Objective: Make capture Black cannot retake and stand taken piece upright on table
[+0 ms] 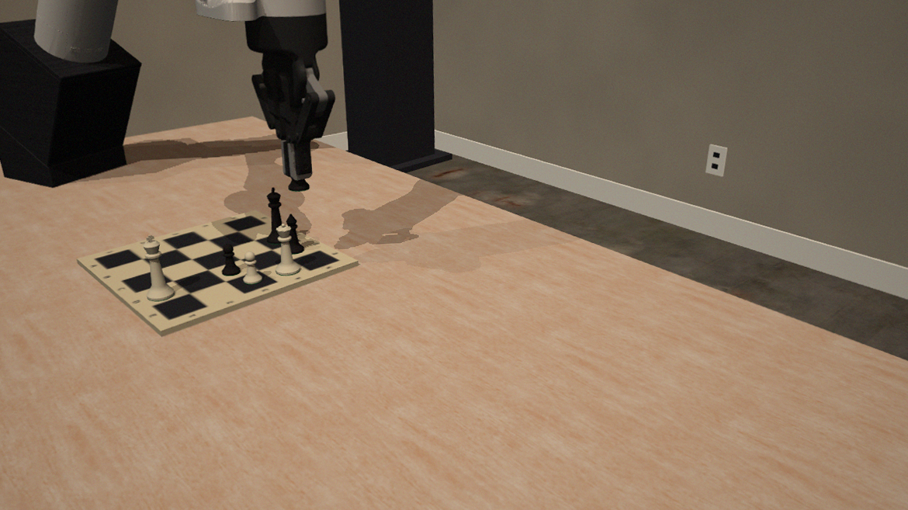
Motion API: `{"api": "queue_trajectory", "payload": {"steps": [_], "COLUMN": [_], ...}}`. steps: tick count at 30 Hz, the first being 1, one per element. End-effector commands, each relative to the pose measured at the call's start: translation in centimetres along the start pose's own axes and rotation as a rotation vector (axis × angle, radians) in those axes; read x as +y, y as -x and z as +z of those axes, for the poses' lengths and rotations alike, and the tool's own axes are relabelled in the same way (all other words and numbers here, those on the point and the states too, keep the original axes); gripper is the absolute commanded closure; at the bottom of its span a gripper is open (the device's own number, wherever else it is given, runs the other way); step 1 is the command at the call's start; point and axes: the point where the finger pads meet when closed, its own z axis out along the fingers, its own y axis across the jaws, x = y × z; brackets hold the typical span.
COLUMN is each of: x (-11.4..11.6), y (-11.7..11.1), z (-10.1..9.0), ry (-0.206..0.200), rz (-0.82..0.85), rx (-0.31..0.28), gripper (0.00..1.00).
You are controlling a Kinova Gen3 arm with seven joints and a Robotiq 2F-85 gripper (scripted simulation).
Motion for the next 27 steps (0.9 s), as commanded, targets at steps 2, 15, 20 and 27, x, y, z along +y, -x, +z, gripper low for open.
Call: {"api": "queue_trajectory", "payload": {"steps": [2, 15, 20, 27], "x": [-0.33, -0.32, -0.32, -0.63], "y": [0.67, 0.66, 0.66, 0.35], "z": [-0.98, -1.7, -1.71, -1.66], "ry": [-0.01, -0.01, -0.01, -0.01], "rz": [-0.008, -0.008, -0.008, -0.008], "rx": [-0.011, -0.011, -0.011, -0.01], "gripper": [1.0, 1.0, 1.0, 1.0]}}
